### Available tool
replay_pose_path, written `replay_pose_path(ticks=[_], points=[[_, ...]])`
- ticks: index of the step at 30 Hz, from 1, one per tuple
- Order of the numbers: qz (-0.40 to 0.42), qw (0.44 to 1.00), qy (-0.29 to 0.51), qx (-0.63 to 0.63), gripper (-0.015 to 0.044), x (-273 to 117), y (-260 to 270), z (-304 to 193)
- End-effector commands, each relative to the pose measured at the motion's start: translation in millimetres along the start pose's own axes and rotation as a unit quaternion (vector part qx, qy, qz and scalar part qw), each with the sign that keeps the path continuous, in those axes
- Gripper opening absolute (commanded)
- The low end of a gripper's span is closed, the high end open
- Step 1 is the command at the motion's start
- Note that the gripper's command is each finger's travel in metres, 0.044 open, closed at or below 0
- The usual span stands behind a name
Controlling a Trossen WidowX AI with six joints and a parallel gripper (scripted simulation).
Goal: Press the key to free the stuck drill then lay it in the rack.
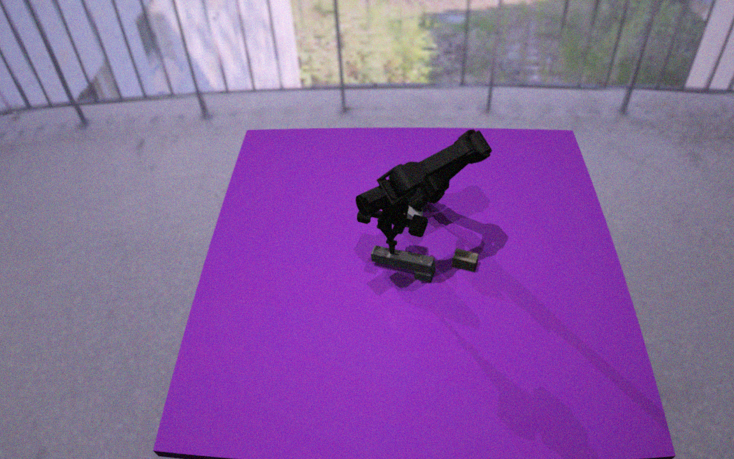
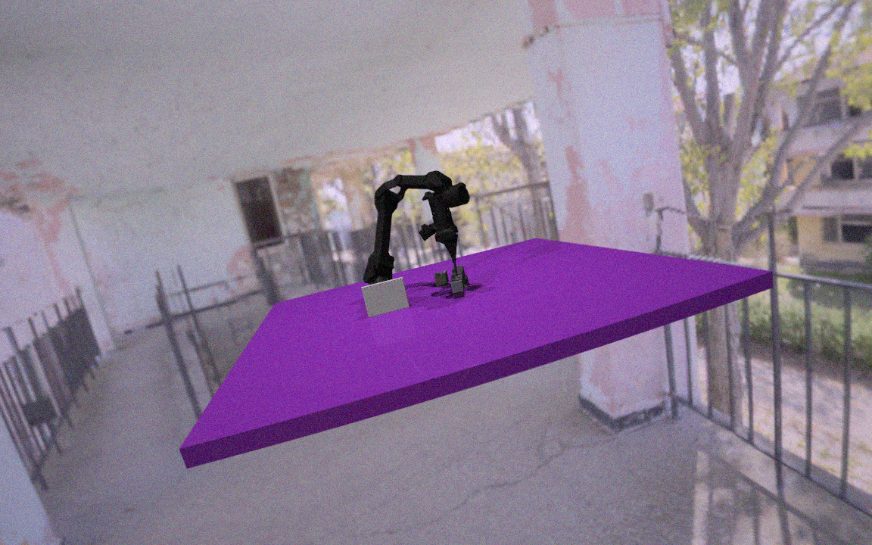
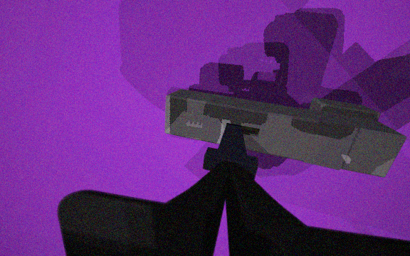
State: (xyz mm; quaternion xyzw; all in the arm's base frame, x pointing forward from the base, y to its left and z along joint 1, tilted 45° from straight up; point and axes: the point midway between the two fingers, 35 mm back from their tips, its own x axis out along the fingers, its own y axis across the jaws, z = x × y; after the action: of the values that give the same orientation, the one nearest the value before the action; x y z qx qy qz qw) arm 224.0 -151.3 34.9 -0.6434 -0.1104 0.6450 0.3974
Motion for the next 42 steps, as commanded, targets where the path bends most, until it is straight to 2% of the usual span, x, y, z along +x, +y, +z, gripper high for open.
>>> replay_pose_path(ticks=[1, 20, 24, 31, 35, 37, 42], points=[[-0.010, 1.000, -0.029, 0.008, 0.0000, 18.5, -2.1, 9.3], [-0.010, 1.000, -0.029, 0.008, 0.0000, 27.7, -3.3, 10.5], [-0.009, 1.000, -0.028, 0.008, 0.0105, 11.3, -2.1, 5.6], [-0.009, 1.000, -0.029, 0.008, 0.0289, -48.6, 0.4, -2.5], [-0.007, 1.000, -0.021, 0.000, 0.0394, -43.9, -0.4, -2.6], [-0.007, 0.997, -0.020, -0.073, 0.0440, -41.5, -5.5, -4.4], [-0.007, 0.938, -0.018, -0.345, 0.0440, -32.4, -25.3, -10.3]])
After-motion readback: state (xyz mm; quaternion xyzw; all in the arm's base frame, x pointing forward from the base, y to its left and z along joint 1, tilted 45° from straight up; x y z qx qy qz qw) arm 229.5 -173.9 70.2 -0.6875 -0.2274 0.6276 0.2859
